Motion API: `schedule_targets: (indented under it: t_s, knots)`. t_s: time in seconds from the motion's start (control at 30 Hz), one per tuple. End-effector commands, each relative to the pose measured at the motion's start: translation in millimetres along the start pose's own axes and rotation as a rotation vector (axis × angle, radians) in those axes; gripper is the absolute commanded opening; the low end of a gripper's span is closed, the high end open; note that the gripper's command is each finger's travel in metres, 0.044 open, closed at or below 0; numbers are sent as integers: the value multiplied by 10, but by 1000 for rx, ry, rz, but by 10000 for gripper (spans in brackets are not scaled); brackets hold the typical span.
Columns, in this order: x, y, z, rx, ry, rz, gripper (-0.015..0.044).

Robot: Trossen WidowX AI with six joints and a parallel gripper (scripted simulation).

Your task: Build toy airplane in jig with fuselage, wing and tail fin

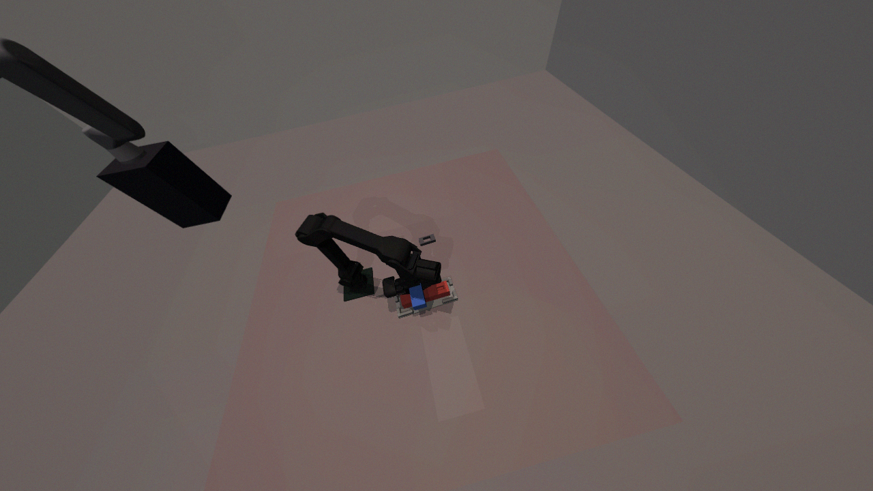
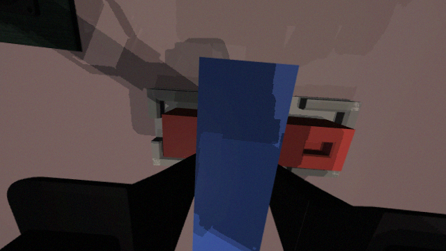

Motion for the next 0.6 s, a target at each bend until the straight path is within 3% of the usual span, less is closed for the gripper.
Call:
schedule_targets:
  t_s: [0.0,0.43,0.57]
  knots:
    - [10,3,-70,2,-7,6,196]
    - [10,0,-170,-1,-3,0,209]
    - [10,0,-170,-1,-3,0,183]
Point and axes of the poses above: the point midway between the two fingers, 35 mm back from their tips, its own z axis back along the fingers, its own x axis across the jaws, y = z × x, the point moved 5 cm from there along z, back along the fingers, and after that the axes turned 11 degrees about -z, right-handed, at the moved point
